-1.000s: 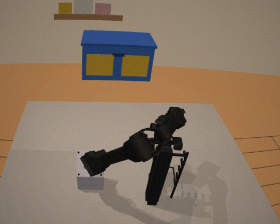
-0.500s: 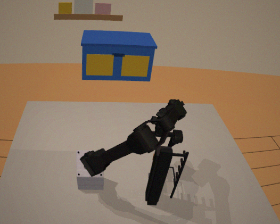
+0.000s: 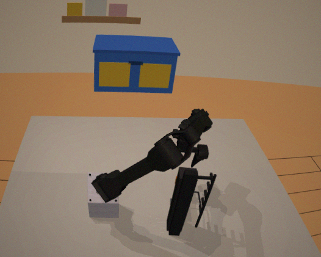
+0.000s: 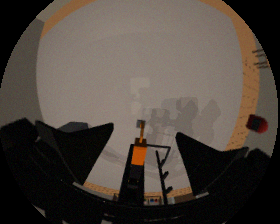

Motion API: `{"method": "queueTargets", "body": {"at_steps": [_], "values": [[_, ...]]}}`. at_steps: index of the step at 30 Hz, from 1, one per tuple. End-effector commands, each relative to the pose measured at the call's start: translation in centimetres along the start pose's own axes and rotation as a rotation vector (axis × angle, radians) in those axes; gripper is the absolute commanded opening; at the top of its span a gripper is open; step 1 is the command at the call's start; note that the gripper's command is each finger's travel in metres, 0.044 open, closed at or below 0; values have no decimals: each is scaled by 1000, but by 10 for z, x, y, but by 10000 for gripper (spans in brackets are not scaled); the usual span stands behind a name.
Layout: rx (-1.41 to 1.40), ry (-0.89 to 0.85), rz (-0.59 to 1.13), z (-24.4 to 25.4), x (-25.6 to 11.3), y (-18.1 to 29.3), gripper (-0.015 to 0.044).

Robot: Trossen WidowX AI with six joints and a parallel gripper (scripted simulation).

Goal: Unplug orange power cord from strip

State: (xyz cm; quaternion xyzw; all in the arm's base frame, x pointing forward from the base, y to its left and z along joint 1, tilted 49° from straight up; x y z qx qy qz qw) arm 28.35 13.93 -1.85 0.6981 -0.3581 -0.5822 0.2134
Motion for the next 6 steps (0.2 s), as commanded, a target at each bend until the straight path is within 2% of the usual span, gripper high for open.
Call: {"method": "queueTargets", "body": {"at_steps": [1,6], "values": [[4,-4,1,1,0,0,440],[4,-4,1,1,0,0,440]]}}
Point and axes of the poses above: the point midway between the two fingers, 35 mm back from their tips, its own x axis out along the fingers, its own z axis across the jaws, y = z × x, the point moved 3 cm from there along -x, back along the fingers, and after that the axes turned 8 degrees about x, right-handed, at the moved point
